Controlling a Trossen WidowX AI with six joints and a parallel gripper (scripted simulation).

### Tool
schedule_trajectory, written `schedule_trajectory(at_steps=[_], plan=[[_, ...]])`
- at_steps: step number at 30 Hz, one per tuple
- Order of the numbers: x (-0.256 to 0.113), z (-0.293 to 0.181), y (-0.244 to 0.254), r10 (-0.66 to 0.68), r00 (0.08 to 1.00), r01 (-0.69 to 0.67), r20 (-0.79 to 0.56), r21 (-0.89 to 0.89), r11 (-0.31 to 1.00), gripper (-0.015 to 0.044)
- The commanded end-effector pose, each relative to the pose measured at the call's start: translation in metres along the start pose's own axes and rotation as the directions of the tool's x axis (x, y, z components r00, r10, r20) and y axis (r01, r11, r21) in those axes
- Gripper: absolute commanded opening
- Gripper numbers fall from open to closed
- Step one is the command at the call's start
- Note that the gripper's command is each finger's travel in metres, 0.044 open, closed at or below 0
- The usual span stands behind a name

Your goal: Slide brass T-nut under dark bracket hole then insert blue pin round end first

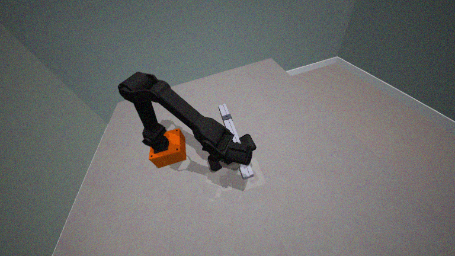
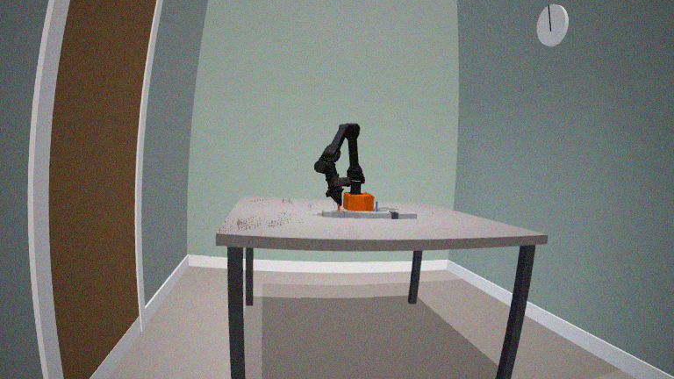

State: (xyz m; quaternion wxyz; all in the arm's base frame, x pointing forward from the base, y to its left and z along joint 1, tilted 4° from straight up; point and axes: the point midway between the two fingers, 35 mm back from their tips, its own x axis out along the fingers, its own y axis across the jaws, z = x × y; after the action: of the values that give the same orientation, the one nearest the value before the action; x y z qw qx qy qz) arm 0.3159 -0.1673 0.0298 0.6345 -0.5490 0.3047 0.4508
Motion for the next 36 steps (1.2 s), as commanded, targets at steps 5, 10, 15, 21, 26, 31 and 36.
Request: schedule_trajectory(at_steps=[5, 10, 15, 21, 26, 31, 36], plan=[[-0.0003, -0.0005, -0.0016, 0.017, 1.000, -0.017, -0.001, 0.010, 1.000, -0.0150], [-0.0003, -0.0006, -0.0023, 0.028, 1.000, -0.028, -0.001, 0.014, 1.000, -0.0150], [-0.0002, -0.0006, -0.0030, 0.039, 0.999, -0.039, -0.001, 0.017, 0.999, -0.0150], [-0.0002, -0.0006, -0.0038, 0.052, 0.999, -0.052, 0.000, 0.020, 0.998, -0.0150], [-0.0001, -0.0006, -0.0045, 0.063, 0.998, -0.063, 0.000, 0.024, 0.998, -0.0150], [-0.0001, -0.0006, -0.0052, 0.074, 0.997, -0.074, 0.001, 0.027, 0.997, -0.0150], [0.0000, -0.0006, -0.0059, 0.084, 0.996, -0.084, 0.001, 0.030, 0.996, -0.0150]])
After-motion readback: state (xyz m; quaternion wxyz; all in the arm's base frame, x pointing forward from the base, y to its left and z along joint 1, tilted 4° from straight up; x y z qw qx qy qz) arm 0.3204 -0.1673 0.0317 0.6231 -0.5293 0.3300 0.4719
